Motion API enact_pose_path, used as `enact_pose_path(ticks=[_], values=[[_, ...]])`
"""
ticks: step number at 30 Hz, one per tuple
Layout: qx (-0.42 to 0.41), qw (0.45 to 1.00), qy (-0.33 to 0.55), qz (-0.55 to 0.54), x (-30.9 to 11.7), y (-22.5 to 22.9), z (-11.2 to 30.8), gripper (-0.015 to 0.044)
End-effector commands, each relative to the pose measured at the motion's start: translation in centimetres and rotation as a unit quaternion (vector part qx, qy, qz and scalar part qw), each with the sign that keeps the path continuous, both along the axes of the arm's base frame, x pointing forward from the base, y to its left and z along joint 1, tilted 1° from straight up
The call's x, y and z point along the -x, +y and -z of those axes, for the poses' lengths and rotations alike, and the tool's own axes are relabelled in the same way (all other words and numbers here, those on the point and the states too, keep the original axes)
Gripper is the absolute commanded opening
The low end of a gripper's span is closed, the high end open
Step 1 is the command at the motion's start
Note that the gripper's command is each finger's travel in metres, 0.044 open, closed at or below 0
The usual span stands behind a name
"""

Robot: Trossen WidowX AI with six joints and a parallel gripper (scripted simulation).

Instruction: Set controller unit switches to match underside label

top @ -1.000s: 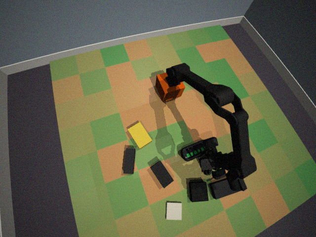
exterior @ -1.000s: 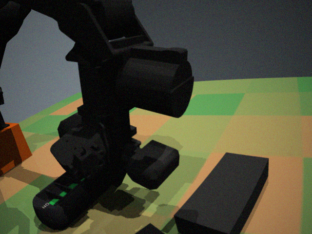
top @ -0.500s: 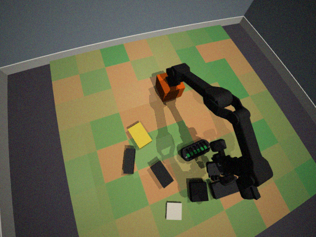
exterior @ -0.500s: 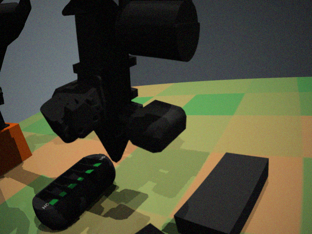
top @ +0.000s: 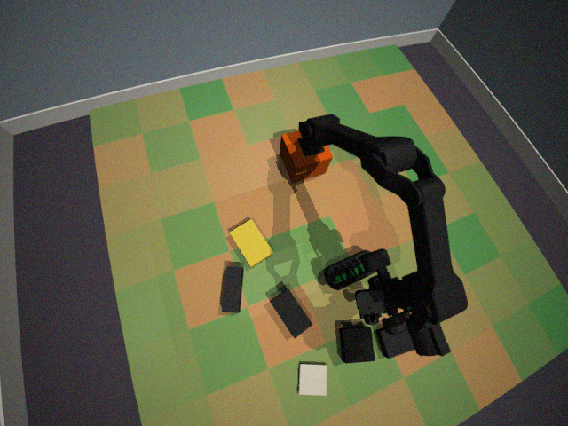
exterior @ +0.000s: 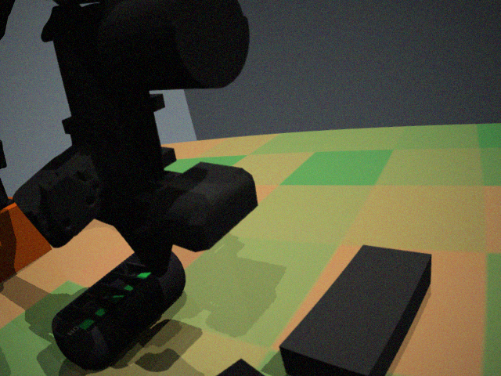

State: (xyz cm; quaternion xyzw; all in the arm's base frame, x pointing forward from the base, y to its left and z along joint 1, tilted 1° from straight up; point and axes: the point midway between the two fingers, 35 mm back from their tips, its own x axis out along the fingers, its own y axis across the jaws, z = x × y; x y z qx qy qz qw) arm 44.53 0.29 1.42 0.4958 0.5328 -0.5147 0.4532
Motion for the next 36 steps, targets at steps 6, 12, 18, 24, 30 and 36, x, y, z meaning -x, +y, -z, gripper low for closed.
enact_pose_path(ticks=[6, 12, 18, 24, 30, 36], values=[[-0.007, 0.999, -0.042, -0.009, 1.6, -1.9, 0.2, 0.0], [-0.006, 0.997, -0.074, -0.014, 2.9, -3.2, 0.2, 0.0], [-0.004, 0.994, -0.106, -0.019, 4.6, -4.4, 0.4, 0.0], [0.001, 0.99, -0.137, -0.024, 6.6, -5.4, 0.6, 0.0], [0.009, 0.985, -0.168, -0.029, 8.8, -6.2, 1.0, 0.0], [0.018, 0.979, -0.198, -0.035, 11.2, -6.8, 1.4, 0.0]])
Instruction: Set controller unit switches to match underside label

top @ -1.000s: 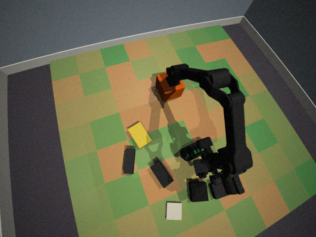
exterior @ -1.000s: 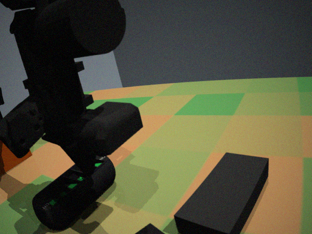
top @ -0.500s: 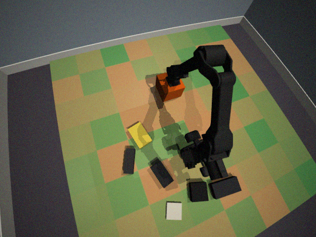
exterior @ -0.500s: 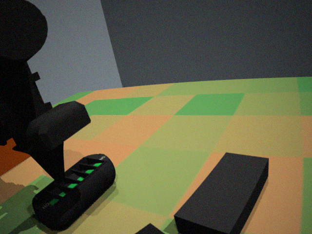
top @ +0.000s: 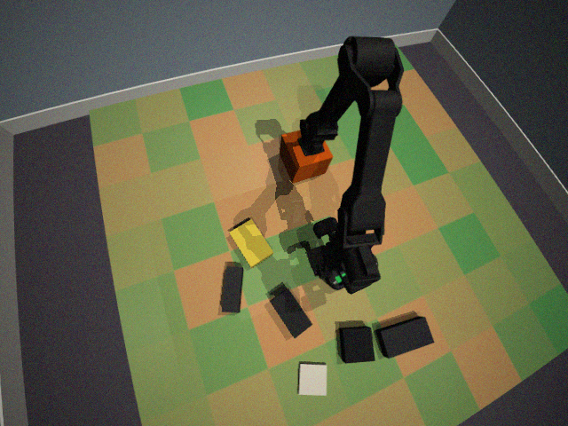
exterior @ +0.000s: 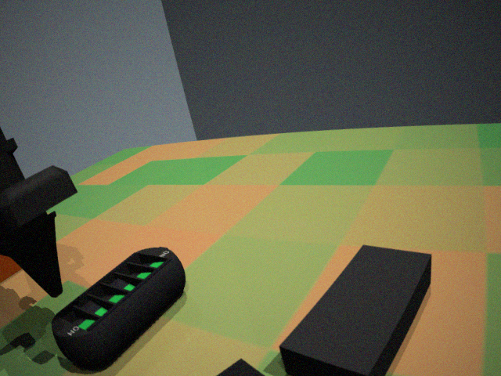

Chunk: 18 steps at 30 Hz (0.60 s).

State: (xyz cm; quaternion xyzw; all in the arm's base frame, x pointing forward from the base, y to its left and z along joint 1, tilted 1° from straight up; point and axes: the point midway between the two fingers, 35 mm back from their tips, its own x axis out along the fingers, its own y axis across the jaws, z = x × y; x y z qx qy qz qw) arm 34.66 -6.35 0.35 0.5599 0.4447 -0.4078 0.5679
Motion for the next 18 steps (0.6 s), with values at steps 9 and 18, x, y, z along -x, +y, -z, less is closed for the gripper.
enact_pose_path(ticks=[9, 18], values=[[0.008, 1.0, -0.024, -0.007, 2.29, -0.43, 0.63, 0.0], [0.004, 1.0, -0.023, -0.007, 2.28, -0.46, 0.63, 0.0]])
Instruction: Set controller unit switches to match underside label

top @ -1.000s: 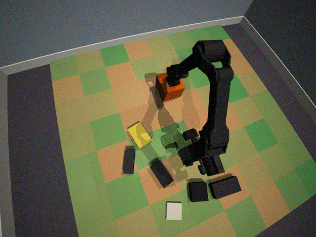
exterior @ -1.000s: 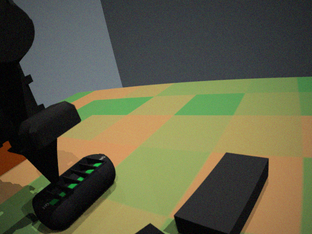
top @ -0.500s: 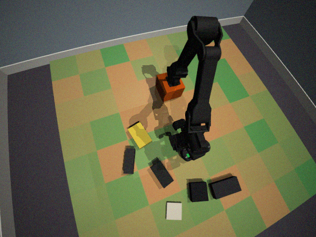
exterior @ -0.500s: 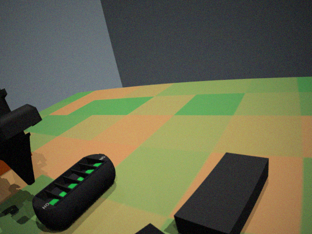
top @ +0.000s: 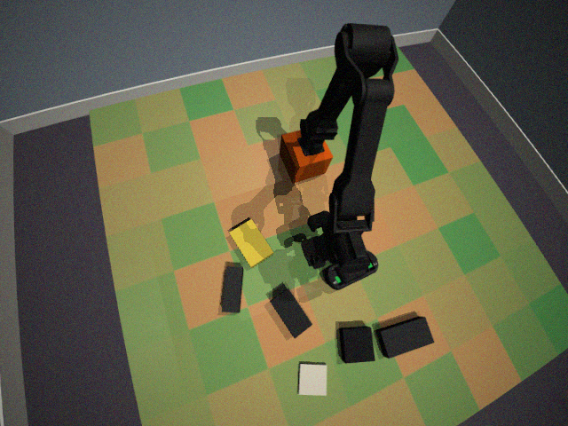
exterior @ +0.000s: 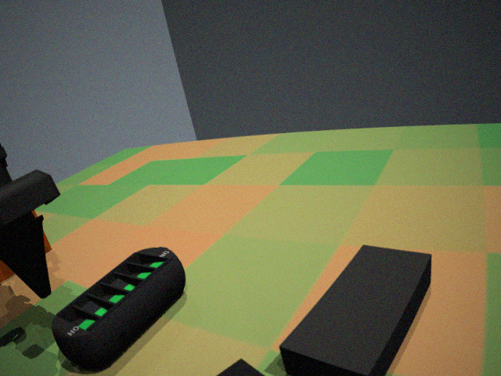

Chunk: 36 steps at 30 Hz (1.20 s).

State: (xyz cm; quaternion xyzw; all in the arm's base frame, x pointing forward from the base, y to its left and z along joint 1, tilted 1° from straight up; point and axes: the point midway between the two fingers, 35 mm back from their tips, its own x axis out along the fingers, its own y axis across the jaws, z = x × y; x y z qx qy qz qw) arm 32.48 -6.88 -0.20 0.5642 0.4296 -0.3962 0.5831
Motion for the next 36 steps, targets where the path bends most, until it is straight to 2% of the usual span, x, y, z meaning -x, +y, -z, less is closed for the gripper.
enact_pose_path(ticks=[1, 14, 30, 31, 36], values=[[-0.003, 1.0, 0.0, -0.004, 0.1, 0.1, 0.1, 0.0], [-0.001, 1.0, 0.0, -0.001, 0.1, 0.1, 0.0, 0.0], [-0.043, 0.996, 0.083, -0.014, -3.7, -0.4, -2.0, 0.042], [-0.046, 0.995, 0.088, -0.014, -4.0, -0.4, -2.1, 0.044], [-0.062, 0.991, 0.117, -0.017, -4.9, -0.5, -2.9, 0.044]])
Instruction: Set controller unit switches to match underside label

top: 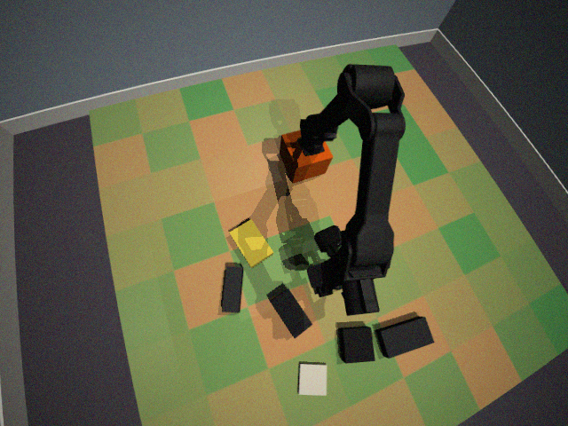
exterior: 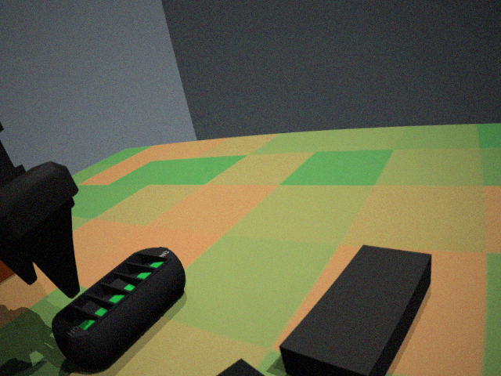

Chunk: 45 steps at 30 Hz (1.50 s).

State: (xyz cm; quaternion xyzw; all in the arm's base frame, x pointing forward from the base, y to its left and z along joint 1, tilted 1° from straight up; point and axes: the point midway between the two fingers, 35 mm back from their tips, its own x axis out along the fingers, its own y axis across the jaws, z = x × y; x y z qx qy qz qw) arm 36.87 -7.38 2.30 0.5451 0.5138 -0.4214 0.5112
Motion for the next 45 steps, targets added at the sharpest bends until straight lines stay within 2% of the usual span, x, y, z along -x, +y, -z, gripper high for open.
enact_pose_path(ticks=[1, 14, 45], values=[[-0.013, 1.0, 0.021, -0.005, -0.7, 0.0, -0.5, 0.044], [-0.027, 0.999, 0.046, -0.01, -1.5, -0.1, -0.8, 0.044], [-0.027, 0.999, 0.046, -0.008, -1.7, 0.0, 4.1, 0.044]])
